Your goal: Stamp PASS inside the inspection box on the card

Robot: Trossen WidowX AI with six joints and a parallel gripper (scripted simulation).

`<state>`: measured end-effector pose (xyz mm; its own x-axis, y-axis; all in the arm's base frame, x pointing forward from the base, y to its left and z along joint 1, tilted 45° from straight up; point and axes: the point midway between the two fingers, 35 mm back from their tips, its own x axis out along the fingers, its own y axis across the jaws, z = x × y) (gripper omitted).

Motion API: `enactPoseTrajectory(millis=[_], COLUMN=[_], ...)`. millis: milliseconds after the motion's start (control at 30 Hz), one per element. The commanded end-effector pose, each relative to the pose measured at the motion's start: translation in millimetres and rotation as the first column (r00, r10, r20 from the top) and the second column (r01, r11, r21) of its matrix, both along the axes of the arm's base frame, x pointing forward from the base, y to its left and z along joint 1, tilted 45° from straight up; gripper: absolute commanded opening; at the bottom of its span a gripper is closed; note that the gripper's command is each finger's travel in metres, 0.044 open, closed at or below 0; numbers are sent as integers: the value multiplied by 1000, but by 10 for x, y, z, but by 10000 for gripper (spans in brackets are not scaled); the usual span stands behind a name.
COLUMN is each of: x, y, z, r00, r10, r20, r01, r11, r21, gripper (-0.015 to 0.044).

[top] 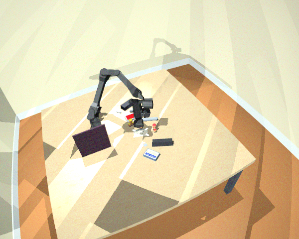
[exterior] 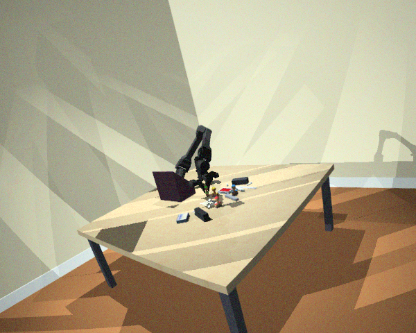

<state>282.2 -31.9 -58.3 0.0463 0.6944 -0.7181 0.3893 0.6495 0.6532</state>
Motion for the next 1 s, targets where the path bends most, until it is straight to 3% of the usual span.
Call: enactPoseTrajectory(millis=[0,967], x=[4,14], y=[22,160], z=[-19,-156], r00=[1000,1000], r10=[-5,-8], r20=[-2,0], r01=[5,8], r11=[1000,1000], r21=[2,1], gripper=[0,0])
